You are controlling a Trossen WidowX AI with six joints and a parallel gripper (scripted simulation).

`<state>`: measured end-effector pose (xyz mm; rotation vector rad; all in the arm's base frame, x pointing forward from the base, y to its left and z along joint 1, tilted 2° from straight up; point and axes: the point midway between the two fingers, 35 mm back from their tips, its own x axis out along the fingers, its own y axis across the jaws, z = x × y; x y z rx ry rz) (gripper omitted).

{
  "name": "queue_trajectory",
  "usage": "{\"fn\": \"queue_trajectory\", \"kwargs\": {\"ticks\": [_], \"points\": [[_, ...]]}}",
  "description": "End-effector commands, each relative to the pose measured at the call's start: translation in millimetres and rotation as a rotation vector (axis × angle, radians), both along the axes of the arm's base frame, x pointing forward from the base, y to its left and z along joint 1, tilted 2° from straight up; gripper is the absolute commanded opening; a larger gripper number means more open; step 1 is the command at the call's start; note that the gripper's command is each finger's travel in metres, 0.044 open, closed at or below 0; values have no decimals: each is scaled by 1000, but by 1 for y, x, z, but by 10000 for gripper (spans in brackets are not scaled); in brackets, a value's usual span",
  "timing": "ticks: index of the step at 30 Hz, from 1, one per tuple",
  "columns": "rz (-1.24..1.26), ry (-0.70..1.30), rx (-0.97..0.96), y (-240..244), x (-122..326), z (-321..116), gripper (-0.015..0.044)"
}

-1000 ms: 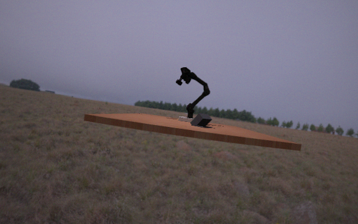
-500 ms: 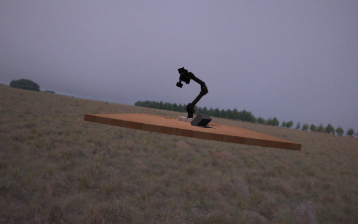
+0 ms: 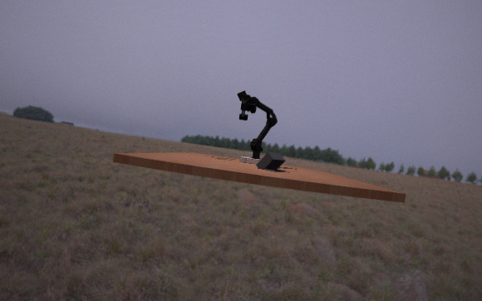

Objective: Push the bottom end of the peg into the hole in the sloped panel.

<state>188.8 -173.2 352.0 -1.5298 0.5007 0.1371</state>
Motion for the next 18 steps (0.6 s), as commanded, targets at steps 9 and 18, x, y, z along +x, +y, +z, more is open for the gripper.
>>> {"fn": "queue_trajectory", "kwargs": {"ticks": [9, 18], "points": [[5, 71, 209, 7, 26, -30, 440], [14, 134, 323, 17, 45, -48, 440]]}}
